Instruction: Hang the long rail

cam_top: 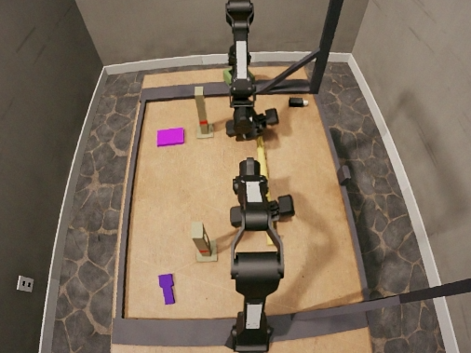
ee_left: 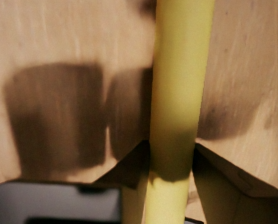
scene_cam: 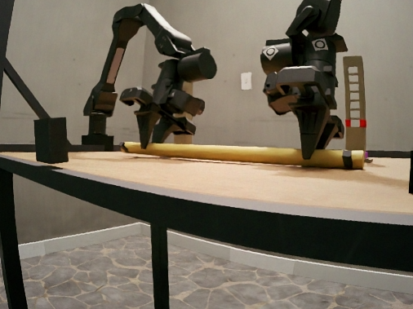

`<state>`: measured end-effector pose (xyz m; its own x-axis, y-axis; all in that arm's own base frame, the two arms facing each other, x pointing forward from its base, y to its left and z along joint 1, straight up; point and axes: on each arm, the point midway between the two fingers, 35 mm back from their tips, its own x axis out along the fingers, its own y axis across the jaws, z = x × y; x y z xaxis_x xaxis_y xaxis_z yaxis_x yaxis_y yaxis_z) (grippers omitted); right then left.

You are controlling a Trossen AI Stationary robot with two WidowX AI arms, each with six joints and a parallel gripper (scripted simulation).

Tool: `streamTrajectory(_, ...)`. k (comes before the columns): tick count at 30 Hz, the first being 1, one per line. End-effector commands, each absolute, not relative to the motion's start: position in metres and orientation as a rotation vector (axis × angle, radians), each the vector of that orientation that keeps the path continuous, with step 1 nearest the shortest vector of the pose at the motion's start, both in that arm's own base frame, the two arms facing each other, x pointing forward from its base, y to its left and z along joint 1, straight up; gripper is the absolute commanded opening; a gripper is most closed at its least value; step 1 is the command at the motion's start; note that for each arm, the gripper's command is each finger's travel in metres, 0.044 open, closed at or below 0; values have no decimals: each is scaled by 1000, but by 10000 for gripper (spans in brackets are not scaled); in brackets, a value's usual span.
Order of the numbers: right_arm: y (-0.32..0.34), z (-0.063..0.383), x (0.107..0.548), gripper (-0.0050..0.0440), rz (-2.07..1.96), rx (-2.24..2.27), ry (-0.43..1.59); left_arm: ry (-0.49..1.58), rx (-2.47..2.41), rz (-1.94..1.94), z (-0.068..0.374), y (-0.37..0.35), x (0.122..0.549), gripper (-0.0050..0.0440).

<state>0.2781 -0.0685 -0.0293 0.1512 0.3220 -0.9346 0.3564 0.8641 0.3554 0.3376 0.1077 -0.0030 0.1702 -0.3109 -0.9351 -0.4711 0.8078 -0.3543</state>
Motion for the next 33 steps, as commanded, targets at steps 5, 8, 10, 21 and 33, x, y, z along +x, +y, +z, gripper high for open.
streamTrajectory(5, -70, -29, 280, -50, -25, 574, 1430, 1402, -670, 122, 1, 110, 343, -50)
streamTrajectory(8, -70, -29, 280, -50, -25, 574, 1430, 1402, -670, 122, 1, 110, 343, -50)
streamTrajectory(10, -70, -29, 280, -50, -25, 574, 1430, 1402, -670, 122, 1, 110, 343, -50)
streamTrajectory(21, -70, -29, 280, 216, -25, 574, 1430, 1402, -670, 122, 1, 110, 343, -50)
streamTrajectory(33, -76, -17, 284, 347, -29, 563, 1414, 1402, -670, 122, 1, 110, 343, -50)
